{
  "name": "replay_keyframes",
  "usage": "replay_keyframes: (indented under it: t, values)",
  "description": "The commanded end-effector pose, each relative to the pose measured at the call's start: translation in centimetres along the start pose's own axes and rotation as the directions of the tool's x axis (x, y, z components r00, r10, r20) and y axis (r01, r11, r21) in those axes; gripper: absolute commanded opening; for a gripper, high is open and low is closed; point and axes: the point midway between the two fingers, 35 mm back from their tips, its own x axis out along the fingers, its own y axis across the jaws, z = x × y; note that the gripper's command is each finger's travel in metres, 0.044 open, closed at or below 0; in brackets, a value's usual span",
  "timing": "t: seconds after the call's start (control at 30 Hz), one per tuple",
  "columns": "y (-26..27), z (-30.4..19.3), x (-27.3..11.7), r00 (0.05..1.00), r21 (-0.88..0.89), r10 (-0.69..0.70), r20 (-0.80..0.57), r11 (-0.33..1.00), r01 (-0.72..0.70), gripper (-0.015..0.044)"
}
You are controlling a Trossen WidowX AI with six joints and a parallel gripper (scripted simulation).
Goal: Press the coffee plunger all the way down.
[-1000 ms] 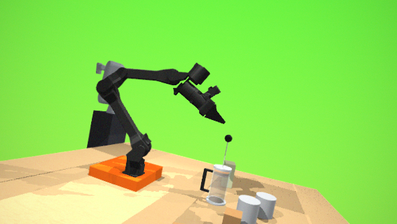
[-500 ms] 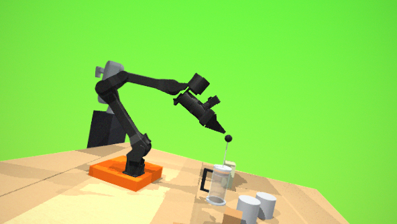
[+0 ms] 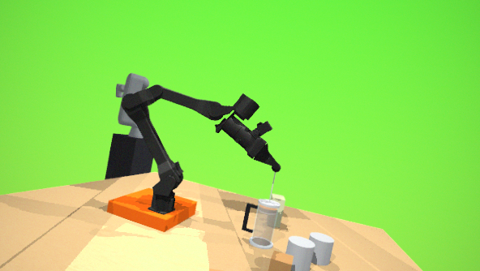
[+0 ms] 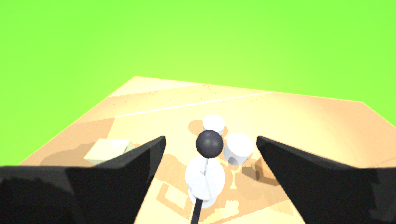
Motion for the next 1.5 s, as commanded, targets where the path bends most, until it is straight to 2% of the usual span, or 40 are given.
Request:
replay_keyframes:
  t: [0.0,0.1,0.5,1.47]
  values:
    - [0.1,-0.2,0.8,1.0,-0.004,0.005,-0.003,1.0,-0.005,0.044]
    - [0.1,-0.2,1.0,1.0,-0.004,0.005,-0.003,1.0,-0.005,0.044]
    - [0.1,-0.2,1.0,1.0,-0.004,0.005,-0.003,1.0,-0.005,0.0125]
    - [0.1,-2.4,2.9,1.0,-0.004,0.005,-0.002,1.0,-0.005,0.0115]
